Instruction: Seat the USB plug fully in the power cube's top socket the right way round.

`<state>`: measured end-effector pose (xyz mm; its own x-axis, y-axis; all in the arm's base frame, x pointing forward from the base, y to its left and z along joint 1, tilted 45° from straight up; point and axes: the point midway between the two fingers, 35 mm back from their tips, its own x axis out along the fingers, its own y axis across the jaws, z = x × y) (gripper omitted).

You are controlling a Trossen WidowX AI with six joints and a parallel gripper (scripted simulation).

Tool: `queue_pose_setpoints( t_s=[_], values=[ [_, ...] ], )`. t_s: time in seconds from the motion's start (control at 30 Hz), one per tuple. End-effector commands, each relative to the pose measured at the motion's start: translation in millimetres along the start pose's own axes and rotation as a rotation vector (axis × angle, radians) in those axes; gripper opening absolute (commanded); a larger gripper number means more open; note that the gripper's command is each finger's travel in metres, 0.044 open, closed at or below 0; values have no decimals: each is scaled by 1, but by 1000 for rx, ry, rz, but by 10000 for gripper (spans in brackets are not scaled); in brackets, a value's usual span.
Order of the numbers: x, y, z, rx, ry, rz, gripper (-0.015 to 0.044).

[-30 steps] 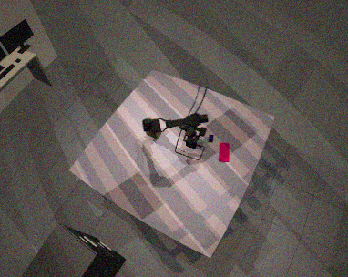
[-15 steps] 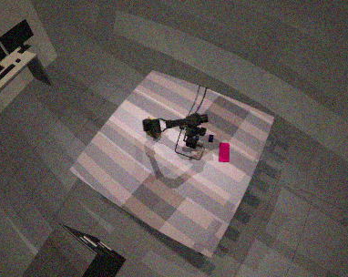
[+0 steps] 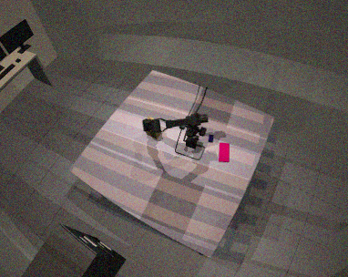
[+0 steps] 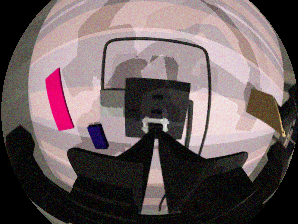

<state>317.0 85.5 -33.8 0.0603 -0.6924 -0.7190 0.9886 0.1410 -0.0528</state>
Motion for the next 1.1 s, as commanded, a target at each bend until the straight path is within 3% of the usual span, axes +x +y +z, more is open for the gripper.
queue_pose_setpoints(
  t_s=[0.0, 1.07],
  values=[
    [0, 0, 0, 0, 0, 0, 0],
    [-18, 0, 0, 0, 1, 0, 0]
  ],
)
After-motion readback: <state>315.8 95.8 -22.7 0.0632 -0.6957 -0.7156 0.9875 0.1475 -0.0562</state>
